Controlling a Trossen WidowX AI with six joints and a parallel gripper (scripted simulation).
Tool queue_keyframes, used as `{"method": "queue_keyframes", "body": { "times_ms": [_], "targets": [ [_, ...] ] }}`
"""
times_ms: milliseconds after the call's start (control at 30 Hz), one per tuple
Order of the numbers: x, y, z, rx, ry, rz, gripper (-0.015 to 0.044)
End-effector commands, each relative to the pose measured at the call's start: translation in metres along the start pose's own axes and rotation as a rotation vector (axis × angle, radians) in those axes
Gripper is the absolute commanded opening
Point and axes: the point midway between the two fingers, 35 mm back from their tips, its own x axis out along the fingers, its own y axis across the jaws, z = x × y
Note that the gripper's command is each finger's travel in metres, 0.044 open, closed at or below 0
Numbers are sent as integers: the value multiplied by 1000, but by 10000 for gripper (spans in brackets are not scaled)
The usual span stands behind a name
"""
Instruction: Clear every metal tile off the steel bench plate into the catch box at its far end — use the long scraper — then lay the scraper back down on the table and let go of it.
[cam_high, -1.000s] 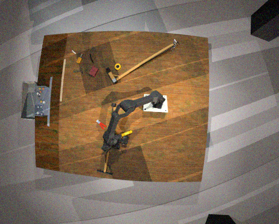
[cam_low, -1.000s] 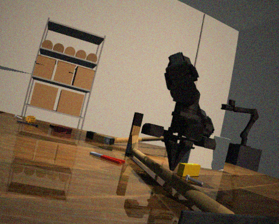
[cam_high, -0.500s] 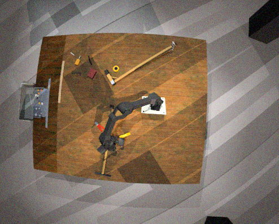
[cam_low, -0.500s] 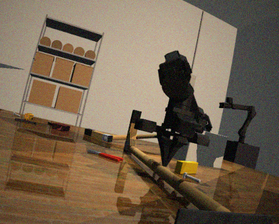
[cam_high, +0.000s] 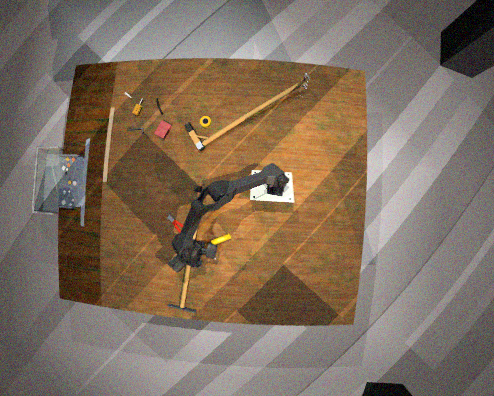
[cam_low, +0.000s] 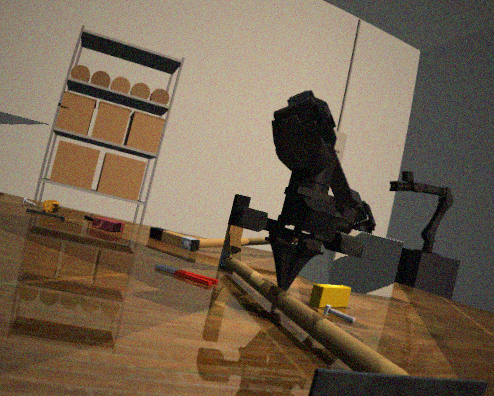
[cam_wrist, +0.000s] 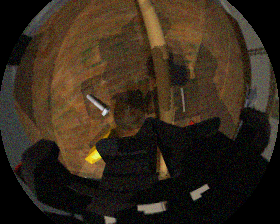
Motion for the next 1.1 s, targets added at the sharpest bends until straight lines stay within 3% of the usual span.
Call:
{"method": "queue_keyframes", "body": {
  "times_ms": [0, 1067],
  "targets": [
    [6, -2, -1, -10, 14, 2, 0],
    [7, -33, 1, 6, 16, -23, 0]
  ]
}}
